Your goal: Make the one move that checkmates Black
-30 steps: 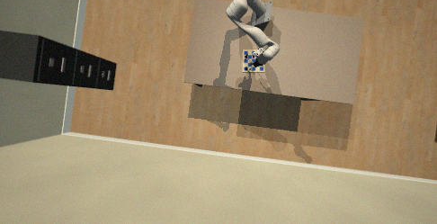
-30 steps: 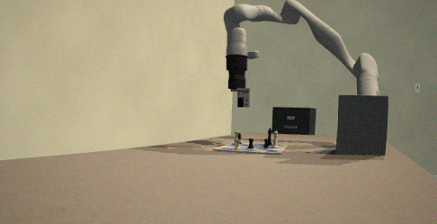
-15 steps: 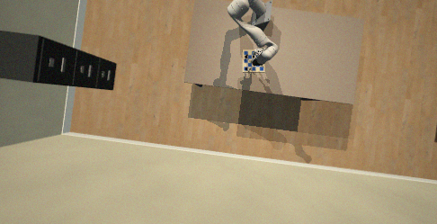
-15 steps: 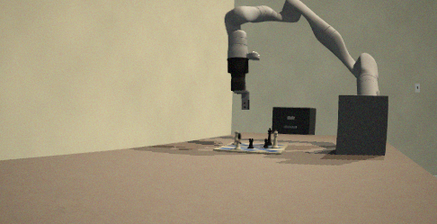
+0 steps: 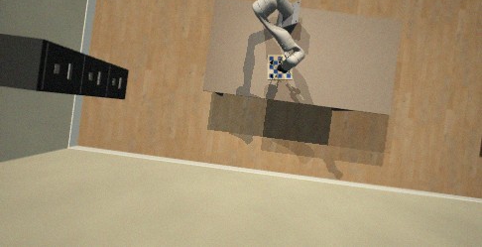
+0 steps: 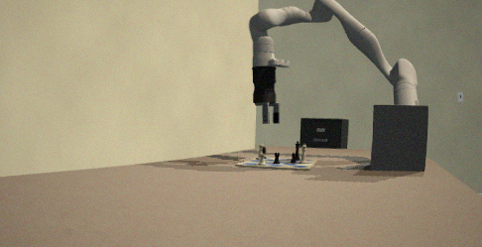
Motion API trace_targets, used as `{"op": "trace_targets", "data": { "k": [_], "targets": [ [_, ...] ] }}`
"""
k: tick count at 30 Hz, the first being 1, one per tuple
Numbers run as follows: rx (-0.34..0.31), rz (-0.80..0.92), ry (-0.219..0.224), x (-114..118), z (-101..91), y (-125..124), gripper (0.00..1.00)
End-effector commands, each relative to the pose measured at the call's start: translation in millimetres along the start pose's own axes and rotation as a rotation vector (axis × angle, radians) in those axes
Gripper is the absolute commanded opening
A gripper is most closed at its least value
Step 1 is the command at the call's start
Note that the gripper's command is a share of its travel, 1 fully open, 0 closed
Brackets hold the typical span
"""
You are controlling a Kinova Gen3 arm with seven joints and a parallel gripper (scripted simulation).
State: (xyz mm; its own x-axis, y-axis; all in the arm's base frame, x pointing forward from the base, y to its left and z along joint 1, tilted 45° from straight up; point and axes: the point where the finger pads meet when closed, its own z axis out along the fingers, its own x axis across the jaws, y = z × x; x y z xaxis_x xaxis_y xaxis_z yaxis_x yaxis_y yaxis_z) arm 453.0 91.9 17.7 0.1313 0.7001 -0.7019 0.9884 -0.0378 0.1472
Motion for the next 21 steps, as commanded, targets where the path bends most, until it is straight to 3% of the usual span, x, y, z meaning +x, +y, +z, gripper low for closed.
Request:
{"op": "trace_targets", "data": {
  "k": [1, 6, 21],
  "targets": [
    [-0.009, 0.084, 0.000, 2, -1.8, 0, 1.00],
    [-0.009, 0.208, 0.002, 3, -0.4, 1, 1.00],
    [-0.009, 0.799, 0.013, 5, 4.3, 11, 1.00]
  ]
}}
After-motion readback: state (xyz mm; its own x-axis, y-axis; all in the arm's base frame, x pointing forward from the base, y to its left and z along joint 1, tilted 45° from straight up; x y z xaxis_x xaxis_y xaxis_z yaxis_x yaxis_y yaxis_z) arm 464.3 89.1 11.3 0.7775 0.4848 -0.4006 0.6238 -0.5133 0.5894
